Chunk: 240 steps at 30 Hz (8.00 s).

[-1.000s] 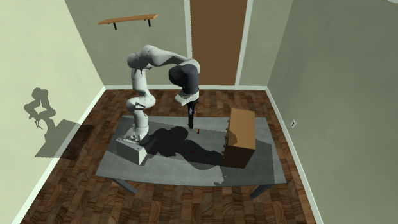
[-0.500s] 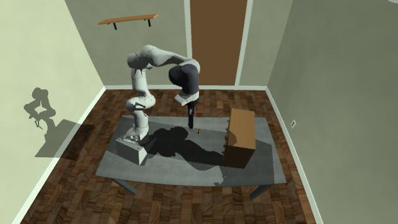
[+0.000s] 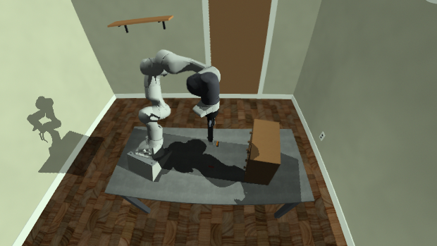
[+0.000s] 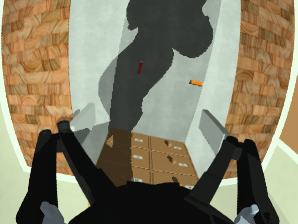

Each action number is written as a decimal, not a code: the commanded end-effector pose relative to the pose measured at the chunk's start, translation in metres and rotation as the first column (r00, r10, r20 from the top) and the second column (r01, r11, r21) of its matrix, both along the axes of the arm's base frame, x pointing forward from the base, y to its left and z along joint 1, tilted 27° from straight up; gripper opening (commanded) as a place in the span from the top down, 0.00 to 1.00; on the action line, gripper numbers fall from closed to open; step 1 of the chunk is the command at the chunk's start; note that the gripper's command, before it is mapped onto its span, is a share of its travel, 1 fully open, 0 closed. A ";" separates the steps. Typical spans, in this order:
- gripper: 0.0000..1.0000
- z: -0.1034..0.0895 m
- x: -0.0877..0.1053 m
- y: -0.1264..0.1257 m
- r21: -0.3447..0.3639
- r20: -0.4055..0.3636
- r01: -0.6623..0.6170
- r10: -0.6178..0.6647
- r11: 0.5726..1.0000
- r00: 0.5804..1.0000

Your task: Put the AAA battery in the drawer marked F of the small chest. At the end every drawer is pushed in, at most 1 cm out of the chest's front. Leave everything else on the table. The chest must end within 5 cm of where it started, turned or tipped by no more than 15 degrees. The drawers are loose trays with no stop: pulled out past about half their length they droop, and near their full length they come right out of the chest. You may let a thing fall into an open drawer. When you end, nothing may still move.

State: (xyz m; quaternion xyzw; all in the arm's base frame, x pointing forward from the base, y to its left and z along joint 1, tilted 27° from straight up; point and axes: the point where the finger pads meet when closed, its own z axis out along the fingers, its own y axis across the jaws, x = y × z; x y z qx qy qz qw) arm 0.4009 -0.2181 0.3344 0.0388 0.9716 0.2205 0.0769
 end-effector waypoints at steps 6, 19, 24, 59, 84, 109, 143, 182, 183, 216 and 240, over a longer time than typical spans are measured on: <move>0.00 -0.044 0.045 0.028 0.010 -0.035 0.086 -0.085 0.996 0.996; 0.00 -0.093 0.092 0.061 0.019 -0.074 0.169 -0.167 0.985 0.983; 0.00 -0.095 0.094 0.063 0.019 -0.075 0.172 -0.170 0.985 0.983; 0.00 -0.154 0.176 0.072 0.048 0.459 0.424 -0.397 0.905 0.795; 0.00 -0.178 0.209 0.076 0.099 0.638 0.507 -0.446 0.856 0.628; 0.00 -0.234 0.220 0.101 0.100 0.639 0.508 -0.446 0.856 0.626; 0.00 -0.249 0.223 0.108 0.099 0.639 0.508 -0.446 0.856 0.626; 0.00 -0.249 0.223 0.108 0.099 0.639 0.508 -0.446 0.856 0.626; 0.00 -0.249 0.223 0.108 0.099 0.639 0.508 -0.446 0.856 0.626; 0.00 -0.221 0.217 0.096 0.100 0.639 0.508 -0.446 0.856 0.626; 0.00 -0.178 0.209 0.076 0.099 0.638 0.507 -0.446 0.856 0.628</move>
